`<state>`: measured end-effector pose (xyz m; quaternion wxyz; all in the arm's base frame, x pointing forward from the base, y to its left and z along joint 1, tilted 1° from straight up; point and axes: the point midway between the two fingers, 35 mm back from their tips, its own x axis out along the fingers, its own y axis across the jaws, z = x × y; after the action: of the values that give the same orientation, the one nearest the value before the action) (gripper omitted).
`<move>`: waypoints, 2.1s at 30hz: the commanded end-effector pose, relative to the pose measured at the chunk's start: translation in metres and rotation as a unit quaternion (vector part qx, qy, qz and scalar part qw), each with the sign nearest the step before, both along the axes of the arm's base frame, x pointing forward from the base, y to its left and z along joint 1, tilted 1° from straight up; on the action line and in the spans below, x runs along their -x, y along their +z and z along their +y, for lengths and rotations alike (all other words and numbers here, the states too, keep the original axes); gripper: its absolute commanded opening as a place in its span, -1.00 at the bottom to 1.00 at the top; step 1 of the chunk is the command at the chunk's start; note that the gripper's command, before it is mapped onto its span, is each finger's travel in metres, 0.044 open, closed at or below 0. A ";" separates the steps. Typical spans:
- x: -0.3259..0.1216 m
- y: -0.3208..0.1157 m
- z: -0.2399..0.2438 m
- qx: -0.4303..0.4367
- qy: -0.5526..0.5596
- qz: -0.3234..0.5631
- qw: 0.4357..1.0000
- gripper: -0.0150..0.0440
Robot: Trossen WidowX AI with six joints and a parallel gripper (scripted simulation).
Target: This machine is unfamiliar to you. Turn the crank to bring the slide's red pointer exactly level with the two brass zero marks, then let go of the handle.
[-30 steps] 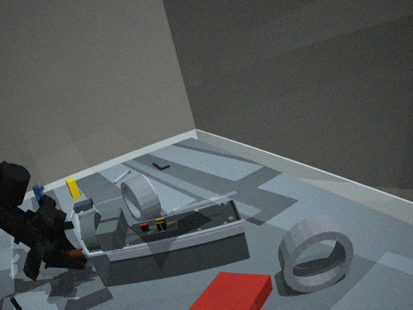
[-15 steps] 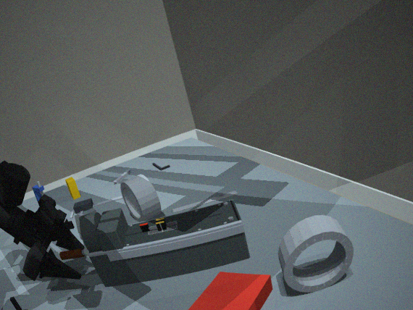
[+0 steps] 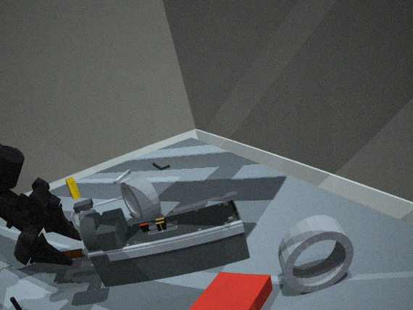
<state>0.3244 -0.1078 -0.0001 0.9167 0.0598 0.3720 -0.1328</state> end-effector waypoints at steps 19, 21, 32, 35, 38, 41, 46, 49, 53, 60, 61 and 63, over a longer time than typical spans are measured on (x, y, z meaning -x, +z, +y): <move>0.001 0.123 -0.002 0.001 0.000 -0.002 1.000 1.00; 0.003 0.128 -0.001 0.001 0.000 -0.002 1.000 1.00; -0.041 0.138 -0.016 0.022 0.024 0.016 0.999 1.00; -0.055 0.139 -0.021 0.030 0.033 0.022 0.999 1.00; -0.069 0.139 -0.026 0.037 0.041 0.027 0.998 1.00; -0.084 0.139 -0.031 0.043 0.049 0.033 0.997 1.00; -0.108 0.138 -0.037 0.053 0.060 0.041 0.996 1.00; -0.121 0.137 -0.040 0.059 0.067 0.046 0.995 1.00; -0.125 0.130 -0.041 0.060 0.068 0.047 0.995 1.00; -0.126 0.081 -0.041 0.060 0.068 0.047 0.995 1.00; -0.126 0.081 -0.041 0.060 0.068 0.047 0.995 1.00; -0.126 0.081 -0.041 0.060 0.068 0.047 0.995 1.00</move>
<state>0.4488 -0.1475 0.0844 0.9043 -0.0230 0.4160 -0.0932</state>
